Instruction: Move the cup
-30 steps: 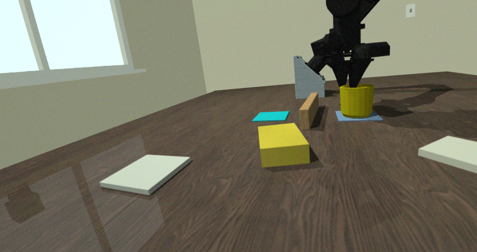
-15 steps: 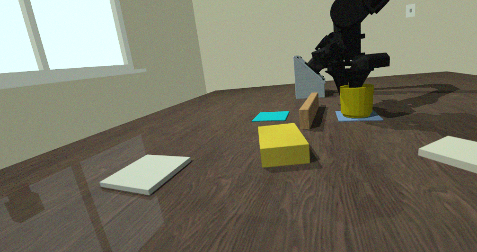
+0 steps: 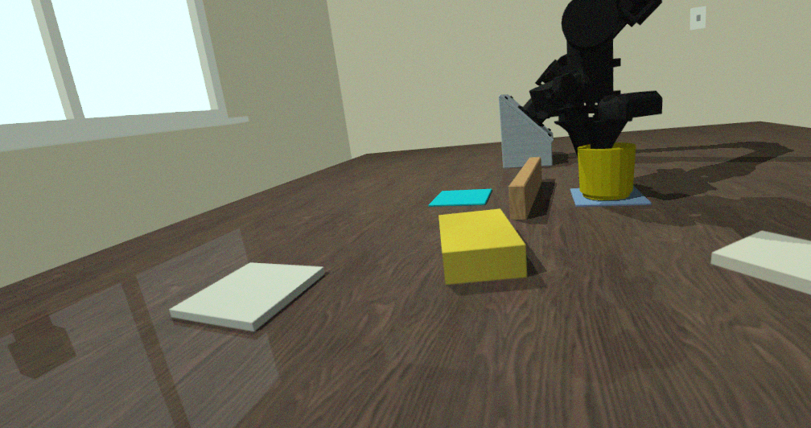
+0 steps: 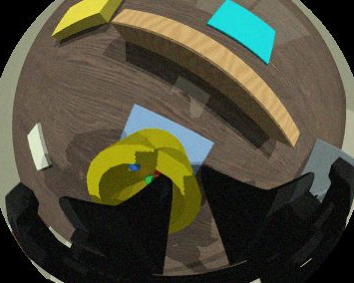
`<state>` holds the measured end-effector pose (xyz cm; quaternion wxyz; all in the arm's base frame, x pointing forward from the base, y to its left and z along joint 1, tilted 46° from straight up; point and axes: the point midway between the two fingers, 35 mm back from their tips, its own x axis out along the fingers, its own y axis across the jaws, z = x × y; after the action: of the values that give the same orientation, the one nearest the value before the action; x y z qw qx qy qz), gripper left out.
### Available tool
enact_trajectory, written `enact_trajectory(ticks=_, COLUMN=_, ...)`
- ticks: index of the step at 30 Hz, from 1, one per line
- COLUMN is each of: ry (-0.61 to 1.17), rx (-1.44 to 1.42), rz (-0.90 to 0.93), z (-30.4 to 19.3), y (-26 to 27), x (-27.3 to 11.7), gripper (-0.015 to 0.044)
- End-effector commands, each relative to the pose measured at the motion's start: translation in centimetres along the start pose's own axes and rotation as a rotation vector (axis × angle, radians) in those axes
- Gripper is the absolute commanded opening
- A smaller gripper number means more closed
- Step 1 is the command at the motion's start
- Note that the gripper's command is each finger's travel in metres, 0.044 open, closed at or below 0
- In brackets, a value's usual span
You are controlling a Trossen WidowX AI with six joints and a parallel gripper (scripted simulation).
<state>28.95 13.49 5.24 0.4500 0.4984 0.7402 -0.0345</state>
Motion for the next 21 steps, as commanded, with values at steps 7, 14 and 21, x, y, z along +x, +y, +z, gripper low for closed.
enact_trajectory(ticks=7, ry=0.000, rx=0.000, rz=0.000, z=0.0, y=0.0, x=0.0, gripper=0.0047)
enact_trajectory(ticks=14, ry=0.000, rx=0.000, rz=0.000, z=0.0, y=0.0, x=-0.1, gripper=0.0000)
enact_trajectory(ticks=21, ry=-0.002, rx=0.001, rz=-0.002, z=0.2, y=0.1, x=-1.9, gripper=0.0000)
